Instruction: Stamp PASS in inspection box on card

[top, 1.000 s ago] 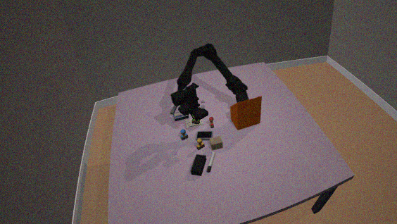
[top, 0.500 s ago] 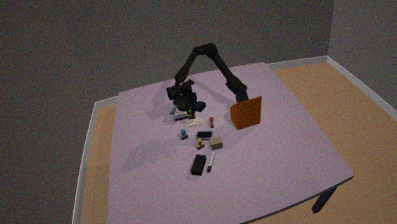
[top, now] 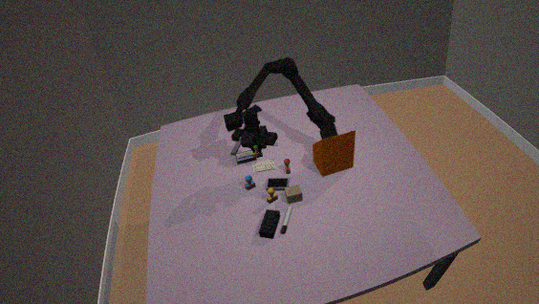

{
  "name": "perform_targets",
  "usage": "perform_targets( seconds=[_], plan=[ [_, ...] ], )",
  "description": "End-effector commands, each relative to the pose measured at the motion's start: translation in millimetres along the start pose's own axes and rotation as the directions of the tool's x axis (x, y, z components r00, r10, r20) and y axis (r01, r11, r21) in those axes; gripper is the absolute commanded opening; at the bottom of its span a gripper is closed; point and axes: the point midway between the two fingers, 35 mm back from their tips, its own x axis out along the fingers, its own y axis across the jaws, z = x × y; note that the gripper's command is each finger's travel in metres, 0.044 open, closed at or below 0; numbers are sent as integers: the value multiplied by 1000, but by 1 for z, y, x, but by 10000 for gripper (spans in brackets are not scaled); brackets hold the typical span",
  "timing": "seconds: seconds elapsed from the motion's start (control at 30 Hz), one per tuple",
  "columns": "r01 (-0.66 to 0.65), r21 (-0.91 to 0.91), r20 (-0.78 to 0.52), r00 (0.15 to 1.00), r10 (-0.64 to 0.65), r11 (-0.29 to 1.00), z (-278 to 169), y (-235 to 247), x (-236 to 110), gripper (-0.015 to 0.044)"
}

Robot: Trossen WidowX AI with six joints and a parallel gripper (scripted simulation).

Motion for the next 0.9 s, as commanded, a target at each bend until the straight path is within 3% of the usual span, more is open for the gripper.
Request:
perform_targets(
  seconds=[0.0, 0.87],
  plan=[
    [2, -6, -3, 1000, -2, 1000, -1, -1, 3, 0],
    [1, -5, -3, 1000, -1, 1000, 0, -1, 20, 0]
  ],
)
